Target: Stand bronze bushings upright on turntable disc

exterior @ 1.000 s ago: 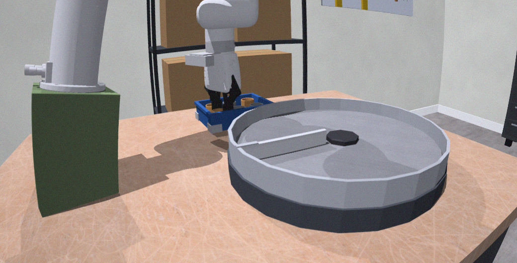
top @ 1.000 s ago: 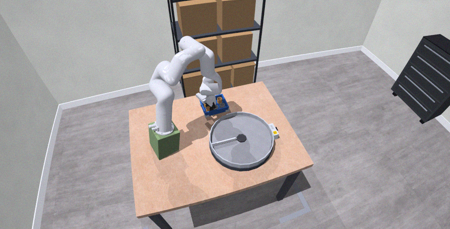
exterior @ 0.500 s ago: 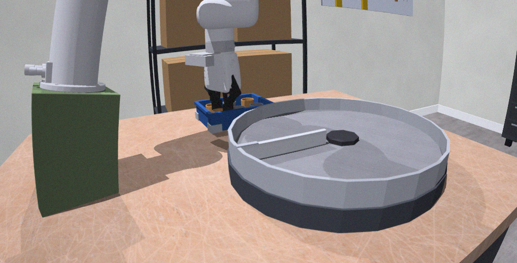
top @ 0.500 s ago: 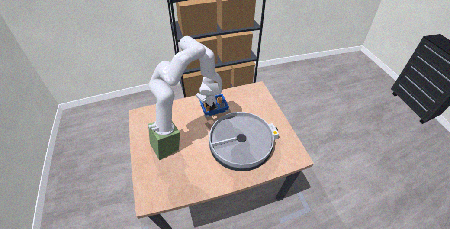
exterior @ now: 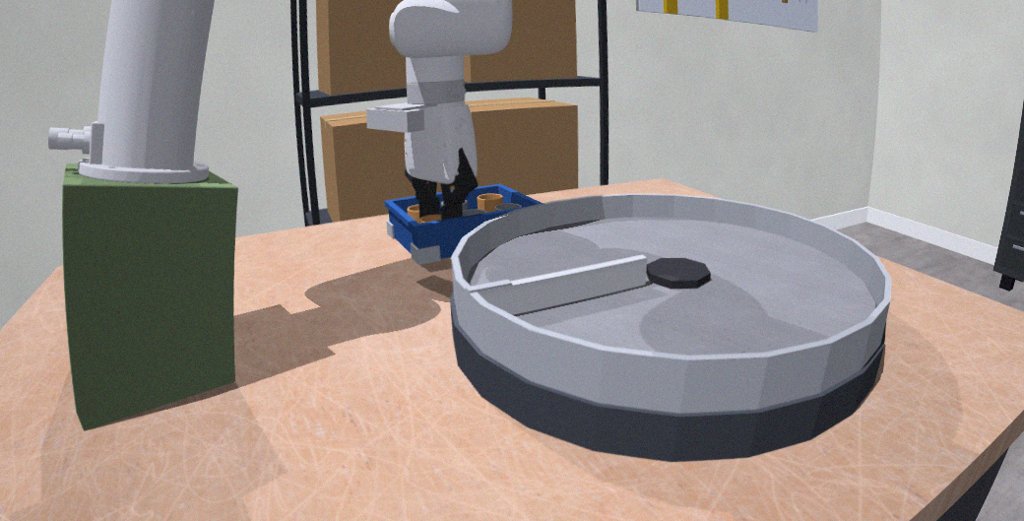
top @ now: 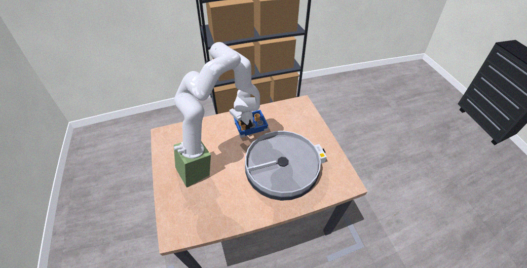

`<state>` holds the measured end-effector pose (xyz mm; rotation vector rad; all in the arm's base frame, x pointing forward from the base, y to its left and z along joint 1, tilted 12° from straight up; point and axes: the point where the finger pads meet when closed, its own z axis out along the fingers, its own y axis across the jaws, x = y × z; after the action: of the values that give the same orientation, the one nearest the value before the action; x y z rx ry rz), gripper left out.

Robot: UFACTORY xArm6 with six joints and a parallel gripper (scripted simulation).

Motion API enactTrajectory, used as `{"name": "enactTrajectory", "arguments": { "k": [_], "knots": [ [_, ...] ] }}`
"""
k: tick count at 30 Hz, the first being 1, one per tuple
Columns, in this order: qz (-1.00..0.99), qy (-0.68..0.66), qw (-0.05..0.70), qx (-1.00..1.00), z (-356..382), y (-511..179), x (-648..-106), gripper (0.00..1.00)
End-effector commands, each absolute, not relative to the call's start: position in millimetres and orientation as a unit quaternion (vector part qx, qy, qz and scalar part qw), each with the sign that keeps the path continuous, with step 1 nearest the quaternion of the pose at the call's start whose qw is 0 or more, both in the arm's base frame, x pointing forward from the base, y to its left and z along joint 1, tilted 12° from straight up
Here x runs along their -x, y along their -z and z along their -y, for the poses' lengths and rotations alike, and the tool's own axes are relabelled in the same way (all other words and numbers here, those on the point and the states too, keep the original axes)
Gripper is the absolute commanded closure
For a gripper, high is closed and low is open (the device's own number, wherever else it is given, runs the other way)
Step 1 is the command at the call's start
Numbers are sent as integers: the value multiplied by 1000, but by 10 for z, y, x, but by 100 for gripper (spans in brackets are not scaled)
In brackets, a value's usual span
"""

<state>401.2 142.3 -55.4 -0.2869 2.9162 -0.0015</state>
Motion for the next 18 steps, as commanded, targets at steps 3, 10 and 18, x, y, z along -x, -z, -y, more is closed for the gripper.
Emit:
{"name": "enactTrajectory", "arguments": {
  "k": [3,10,18],
  "knots": [
    [-989,0,107,97,-1427,539,-4022,100],
    [-989,0,107,97,-1426,495,-4012,100],
    [-989,0,107,97,-1421,317,-3973,100]
  ]
}}
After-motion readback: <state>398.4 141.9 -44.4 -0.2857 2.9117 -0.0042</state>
